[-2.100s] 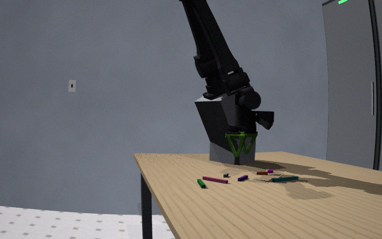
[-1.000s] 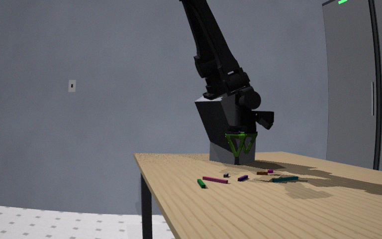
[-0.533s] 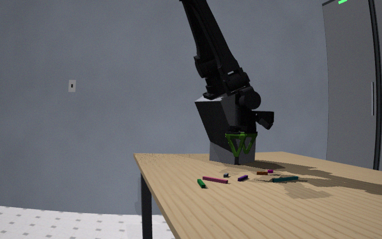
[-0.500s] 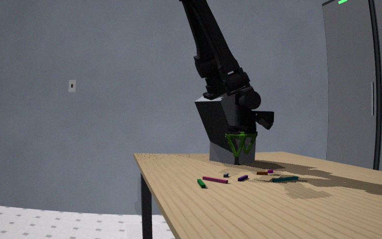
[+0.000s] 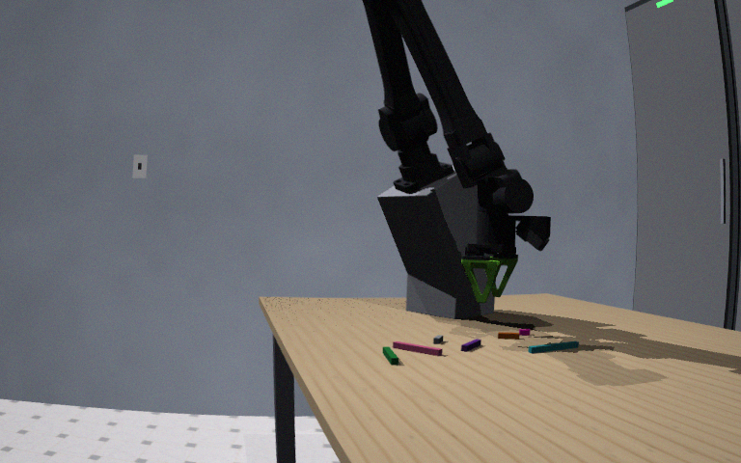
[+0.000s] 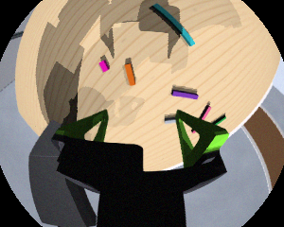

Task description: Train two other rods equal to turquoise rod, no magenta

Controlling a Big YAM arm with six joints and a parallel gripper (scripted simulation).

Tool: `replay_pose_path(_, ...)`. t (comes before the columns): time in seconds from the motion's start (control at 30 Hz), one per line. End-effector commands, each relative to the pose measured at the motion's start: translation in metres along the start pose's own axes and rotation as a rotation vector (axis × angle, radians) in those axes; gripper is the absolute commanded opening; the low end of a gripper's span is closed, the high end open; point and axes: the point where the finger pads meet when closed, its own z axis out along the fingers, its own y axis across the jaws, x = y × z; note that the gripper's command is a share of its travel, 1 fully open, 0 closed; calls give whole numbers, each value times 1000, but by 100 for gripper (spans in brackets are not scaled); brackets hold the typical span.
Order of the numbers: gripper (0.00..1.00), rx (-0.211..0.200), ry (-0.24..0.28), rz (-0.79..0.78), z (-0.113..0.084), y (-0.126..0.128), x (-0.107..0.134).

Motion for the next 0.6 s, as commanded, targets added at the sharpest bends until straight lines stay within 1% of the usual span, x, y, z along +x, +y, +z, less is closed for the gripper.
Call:
replay_pose_path(0.0,100,18,-9,57,-4,-13,1)
replay_pose_path(0.13,100,20,-17,38,-6,-9,-4)
replay_pose_path(0.57,100,20,-17,35,-6,-9,-4)
